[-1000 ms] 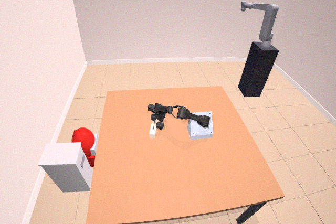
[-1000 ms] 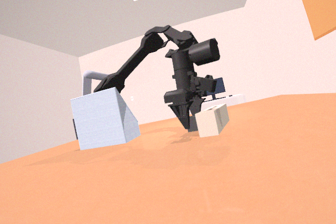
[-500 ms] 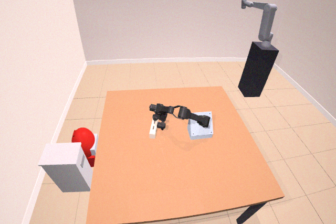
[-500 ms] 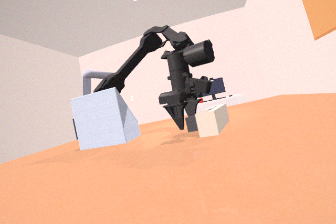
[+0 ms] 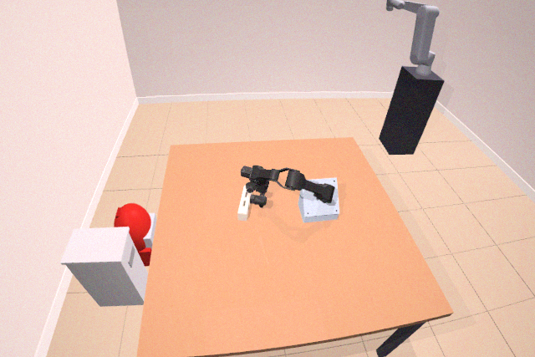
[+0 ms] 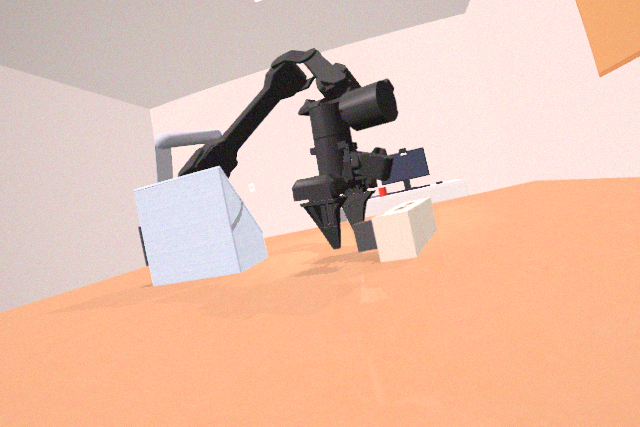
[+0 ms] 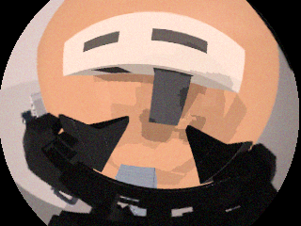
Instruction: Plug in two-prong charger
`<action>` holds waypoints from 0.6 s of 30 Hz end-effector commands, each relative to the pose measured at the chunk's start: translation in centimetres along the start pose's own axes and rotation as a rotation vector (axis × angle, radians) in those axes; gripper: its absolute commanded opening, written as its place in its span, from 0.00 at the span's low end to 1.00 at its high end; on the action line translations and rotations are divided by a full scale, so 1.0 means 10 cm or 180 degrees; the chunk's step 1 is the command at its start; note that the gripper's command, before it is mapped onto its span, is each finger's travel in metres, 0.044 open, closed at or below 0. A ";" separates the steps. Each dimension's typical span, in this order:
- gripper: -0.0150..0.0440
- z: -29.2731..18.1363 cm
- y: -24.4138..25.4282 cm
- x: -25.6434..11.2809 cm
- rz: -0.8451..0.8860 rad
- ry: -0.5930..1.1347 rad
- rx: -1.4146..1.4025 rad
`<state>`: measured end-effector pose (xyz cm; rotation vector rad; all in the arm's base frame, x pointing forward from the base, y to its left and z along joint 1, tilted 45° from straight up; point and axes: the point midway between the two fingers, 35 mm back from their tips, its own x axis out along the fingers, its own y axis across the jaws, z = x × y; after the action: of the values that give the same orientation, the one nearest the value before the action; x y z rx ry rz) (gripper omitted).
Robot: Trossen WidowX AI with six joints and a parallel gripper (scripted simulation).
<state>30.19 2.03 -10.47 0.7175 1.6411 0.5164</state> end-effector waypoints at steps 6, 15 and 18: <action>1.00 -0.12 -0.01 0.02 -0.0005 0.0019 -0.0005; 1.00 -0.22 -0.01 0.03 -0.0005 0.0021 -0.0003; 1.00 -0.25 -0.01 0.03 -0.0005 0.0021 -0.0003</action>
<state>28.35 2.24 -10.21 0.7181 1.6424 0.5161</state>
